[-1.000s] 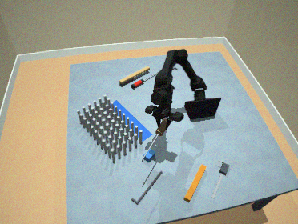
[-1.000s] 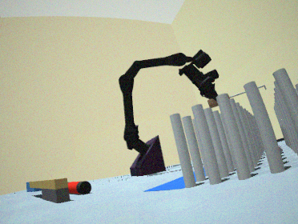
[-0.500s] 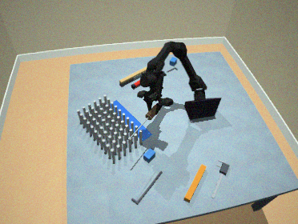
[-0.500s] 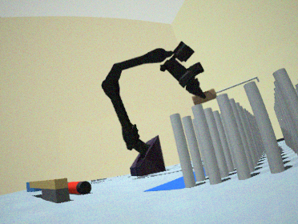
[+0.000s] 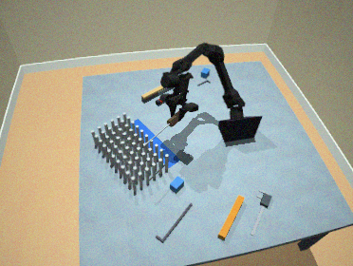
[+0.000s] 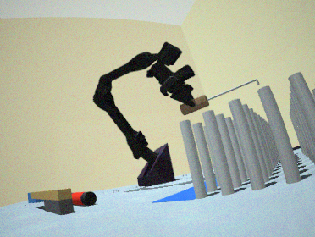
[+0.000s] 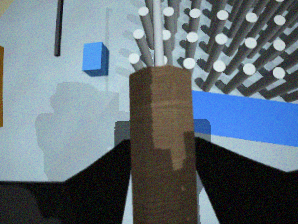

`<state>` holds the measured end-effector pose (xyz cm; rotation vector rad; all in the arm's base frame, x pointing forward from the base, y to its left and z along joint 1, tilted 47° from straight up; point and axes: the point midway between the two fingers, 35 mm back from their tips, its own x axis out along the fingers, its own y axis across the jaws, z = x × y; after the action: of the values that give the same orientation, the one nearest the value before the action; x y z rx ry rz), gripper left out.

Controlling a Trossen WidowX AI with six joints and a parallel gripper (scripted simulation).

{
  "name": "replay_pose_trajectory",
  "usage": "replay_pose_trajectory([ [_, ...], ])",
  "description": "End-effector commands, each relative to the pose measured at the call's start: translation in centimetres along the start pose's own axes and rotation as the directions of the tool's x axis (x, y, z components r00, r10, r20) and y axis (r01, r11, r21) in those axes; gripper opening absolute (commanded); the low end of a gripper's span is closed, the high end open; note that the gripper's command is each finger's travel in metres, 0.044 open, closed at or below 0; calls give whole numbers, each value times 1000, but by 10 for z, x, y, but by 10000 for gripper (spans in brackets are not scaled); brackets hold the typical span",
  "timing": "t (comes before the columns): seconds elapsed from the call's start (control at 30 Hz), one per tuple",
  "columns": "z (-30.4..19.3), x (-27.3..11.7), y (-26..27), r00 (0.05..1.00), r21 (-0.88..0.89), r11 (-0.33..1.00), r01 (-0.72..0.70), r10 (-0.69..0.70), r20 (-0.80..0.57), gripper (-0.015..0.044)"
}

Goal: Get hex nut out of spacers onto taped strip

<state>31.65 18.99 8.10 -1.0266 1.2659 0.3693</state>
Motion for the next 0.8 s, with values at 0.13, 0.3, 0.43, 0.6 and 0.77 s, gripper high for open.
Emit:
replay_pose_trajectory([
  [0.13,-32,-15,-30,1000,37,999,30,-30,3,0],
  [0.3,-54,-23,-46,999,69,996,48,-49,0,0],
  [0.43,-73,-29,-58,998,90,994,64,-64,-4,0],
  [0.6,-97,-36,-70,996,112,990,84,-84,-11,0],
  [0.77,-122,-43,-80,994,134,985,105,-103,-21,0],
])
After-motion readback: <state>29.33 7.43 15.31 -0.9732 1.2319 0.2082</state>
